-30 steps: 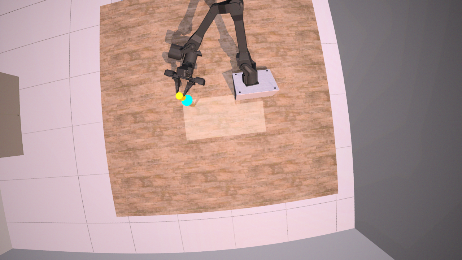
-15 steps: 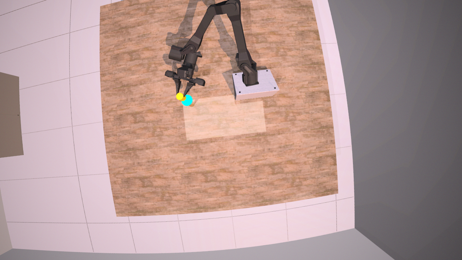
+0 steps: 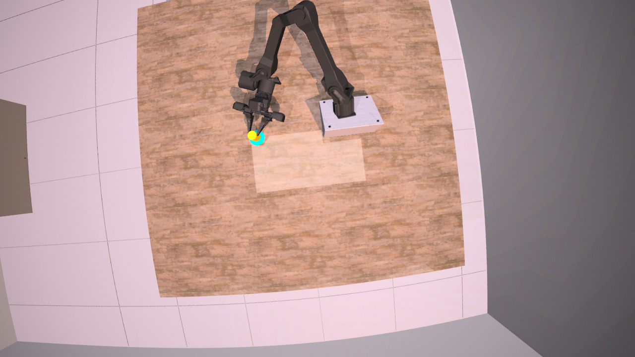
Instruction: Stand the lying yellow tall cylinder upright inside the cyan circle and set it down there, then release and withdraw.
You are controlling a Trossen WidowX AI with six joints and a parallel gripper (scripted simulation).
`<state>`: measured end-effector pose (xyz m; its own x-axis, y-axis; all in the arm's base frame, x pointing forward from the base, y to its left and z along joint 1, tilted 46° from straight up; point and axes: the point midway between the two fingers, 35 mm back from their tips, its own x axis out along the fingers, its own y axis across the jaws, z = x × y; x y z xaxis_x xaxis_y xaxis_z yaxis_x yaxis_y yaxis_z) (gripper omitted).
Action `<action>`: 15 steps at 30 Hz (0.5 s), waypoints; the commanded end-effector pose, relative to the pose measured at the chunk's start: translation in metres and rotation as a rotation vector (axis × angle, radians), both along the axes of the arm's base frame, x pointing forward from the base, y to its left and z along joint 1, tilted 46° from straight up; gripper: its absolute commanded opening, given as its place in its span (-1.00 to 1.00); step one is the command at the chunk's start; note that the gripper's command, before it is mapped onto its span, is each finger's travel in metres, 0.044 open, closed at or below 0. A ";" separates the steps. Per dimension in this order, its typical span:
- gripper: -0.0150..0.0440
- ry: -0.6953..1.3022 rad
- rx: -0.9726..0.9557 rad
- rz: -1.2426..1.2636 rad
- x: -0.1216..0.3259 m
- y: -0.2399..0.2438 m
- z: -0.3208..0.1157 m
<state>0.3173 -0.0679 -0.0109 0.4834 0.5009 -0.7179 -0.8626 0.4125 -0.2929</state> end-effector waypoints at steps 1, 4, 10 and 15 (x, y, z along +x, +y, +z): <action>-0.14 -0.011 0.003 0.006 0.000 -0.006 -0.005; -0.14 -0.002 -0.001 0.002 -0.001 -0.016 -0.014; -0.14 0.000 -0.001 0.001 -0.001 -0.018 -0.016; -0.14 0.000 -0.001 0.001 -0.001 -0.018 -0.016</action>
